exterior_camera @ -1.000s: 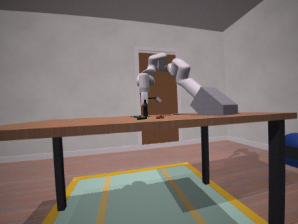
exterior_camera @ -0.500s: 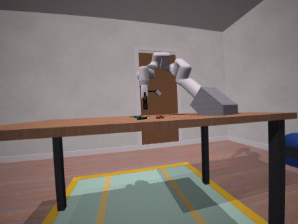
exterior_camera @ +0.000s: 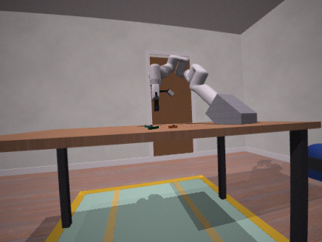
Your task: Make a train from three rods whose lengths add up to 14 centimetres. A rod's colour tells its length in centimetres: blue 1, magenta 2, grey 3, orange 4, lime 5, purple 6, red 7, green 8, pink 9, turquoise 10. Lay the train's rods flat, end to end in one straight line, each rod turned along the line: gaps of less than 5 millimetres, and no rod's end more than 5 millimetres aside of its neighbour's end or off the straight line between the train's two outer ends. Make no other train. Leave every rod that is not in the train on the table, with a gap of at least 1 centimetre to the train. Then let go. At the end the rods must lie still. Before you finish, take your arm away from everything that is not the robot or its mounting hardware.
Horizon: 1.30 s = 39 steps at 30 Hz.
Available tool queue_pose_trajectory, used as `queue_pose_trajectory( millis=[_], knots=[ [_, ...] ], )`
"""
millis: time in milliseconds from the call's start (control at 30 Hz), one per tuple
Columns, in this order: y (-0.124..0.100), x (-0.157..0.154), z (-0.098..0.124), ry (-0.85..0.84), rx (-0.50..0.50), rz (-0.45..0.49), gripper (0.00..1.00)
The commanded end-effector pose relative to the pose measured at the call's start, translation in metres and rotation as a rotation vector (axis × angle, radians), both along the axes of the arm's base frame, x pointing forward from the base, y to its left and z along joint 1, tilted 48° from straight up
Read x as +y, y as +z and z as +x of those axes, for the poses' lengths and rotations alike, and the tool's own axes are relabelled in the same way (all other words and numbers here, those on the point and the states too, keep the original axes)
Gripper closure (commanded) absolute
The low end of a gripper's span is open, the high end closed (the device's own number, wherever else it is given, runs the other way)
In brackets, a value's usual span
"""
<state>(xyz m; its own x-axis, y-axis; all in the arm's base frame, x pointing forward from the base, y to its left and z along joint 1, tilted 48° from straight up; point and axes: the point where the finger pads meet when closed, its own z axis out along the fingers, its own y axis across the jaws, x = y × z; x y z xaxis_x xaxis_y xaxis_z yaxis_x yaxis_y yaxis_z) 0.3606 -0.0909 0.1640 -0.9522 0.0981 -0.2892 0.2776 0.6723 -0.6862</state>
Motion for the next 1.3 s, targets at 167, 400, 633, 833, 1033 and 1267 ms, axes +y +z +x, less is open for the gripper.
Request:
queue_pose_trajectory(
  millis=[167,400,633,833,1033,1267],
  knots=[
    [-0.002,-0.001,-0.033,-0.121,-0.138,0.025,0.96],
    [-0.007,-0.002,-0.056,-0.206,-0.23,0.041,0.96],
    [-0.007,-0.002,-0.056,-0.206,-0.23,0.041,0.96],
    [-0.008,-0.003,-0.056,-0.206,-0.23,0.041,0.96],
    [-0.011,-0.006,-0.055,-0.206,-0.23,0.041,0.96],
    [-0.026,-0.023,-0.053,-0.206,-0.23,0.041,0.96]
  ],
)
